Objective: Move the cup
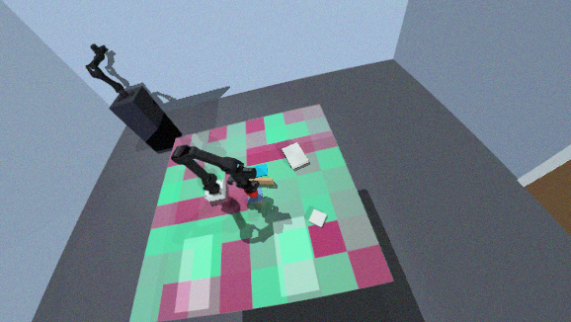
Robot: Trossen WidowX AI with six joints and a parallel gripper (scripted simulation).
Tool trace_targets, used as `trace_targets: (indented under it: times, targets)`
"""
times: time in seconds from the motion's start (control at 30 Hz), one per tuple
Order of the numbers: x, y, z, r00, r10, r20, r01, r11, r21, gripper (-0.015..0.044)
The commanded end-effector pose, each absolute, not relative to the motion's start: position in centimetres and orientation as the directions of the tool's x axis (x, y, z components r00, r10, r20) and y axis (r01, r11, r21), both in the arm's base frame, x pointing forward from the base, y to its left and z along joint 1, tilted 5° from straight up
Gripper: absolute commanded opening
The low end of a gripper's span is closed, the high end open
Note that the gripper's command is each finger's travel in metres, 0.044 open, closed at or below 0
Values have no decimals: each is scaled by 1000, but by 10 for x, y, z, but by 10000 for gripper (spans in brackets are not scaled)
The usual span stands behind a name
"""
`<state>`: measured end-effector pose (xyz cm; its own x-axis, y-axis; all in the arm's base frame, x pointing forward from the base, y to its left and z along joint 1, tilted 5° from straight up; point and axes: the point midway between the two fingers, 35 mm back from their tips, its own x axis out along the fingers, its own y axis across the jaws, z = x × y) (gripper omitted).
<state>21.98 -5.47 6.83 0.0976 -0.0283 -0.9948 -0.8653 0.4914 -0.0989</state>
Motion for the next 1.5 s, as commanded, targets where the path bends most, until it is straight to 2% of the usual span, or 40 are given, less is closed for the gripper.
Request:
trace_targets:
  times: [0.0, 0.37, 1.47]
  targets:
    - [220, -55, 83, 101, -25, -995, -868, 487, -100, 0]
    - [216, -55, 113, 100, -23, -995, -869, 485, -99, 0]
    - [219, -45, 112, 99, -25, -995, -867, 488, -99, 0]
